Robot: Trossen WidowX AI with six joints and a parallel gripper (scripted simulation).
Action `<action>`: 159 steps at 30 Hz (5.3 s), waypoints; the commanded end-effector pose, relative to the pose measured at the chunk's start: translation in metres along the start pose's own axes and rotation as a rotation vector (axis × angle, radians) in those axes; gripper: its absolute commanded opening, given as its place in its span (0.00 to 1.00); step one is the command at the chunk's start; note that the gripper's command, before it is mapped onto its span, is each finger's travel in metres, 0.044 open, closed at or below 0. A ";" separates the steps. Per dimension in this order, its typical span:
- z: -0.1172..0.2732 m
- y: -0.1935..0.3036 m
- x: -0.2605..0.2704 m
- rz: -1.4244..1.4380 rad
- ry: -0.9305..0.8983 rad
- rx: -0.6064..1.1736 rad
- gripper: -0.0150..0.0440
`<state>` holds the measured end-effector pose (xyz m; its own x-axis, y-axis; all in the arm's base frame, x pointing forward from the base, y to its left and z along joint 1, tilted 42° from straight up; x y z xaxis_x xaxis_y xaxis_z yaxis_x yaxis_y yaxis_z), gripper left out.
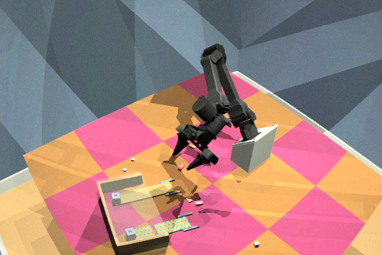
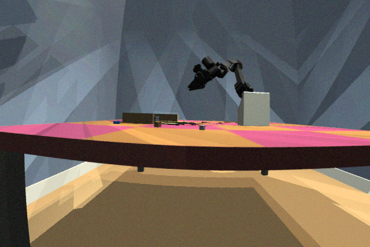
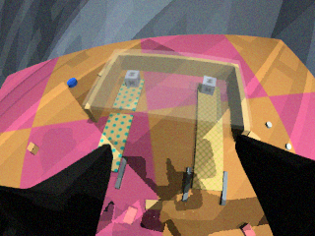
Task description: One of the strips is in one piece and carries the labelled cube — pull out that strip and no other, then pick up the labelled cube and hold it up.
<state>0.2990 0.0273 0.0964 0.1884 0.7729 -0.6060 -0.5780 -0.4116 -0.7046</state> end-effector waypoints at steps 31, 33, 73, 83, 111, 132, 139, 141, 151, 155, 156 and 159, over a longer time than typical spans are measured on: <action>-0.101 0.026 -0.060 -0.159 0.135 0.774 0.25; -0.107 0.031 -0.070 -0.176 0.159 0.860 0.25; -0.143 0.065 -0.079 -0.192 0.183 0.940 0.25; -0.151 0.079 -0.081 -0.191 0.184 0.939 0.25; -0.156 0.089 -0.083 -0.190 0.186 0.939 0.25; -0.158 0.090 -0.083 -0.190 0.186 0.939 0.25; -0.158 0.091 -0.083 -0.190 0.186 0.939 0.25; -0.158 0.091 -0.083 -0.190 0.186 0.939 0.25; -0.152 0.096 -0.081 -0.190 0.186 0.940 0.25; -0.148 0.099 -0.080 -0.190 0.185 0.940 0.25; -0.146 0.100 -0.080 -0.190 0.185 0.940 0.25; -0.143 0.103 -0.078 -0.189 0.185 0.940 0.25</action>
<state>0.3462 -0.1459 0.0235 0.4235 0.6636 -0.6167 -0.9058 0.3210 -0.2766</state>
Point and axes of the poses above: the point midway between the two fingers, 35 mm back from their tips, its own z axis back along the fingers, its own x axis across the jaws, y = z × x, the point moved 3 cm from there along z, back along the fingers, and after that the axes turned 3 degrees about -z, right-handed, at the moved point
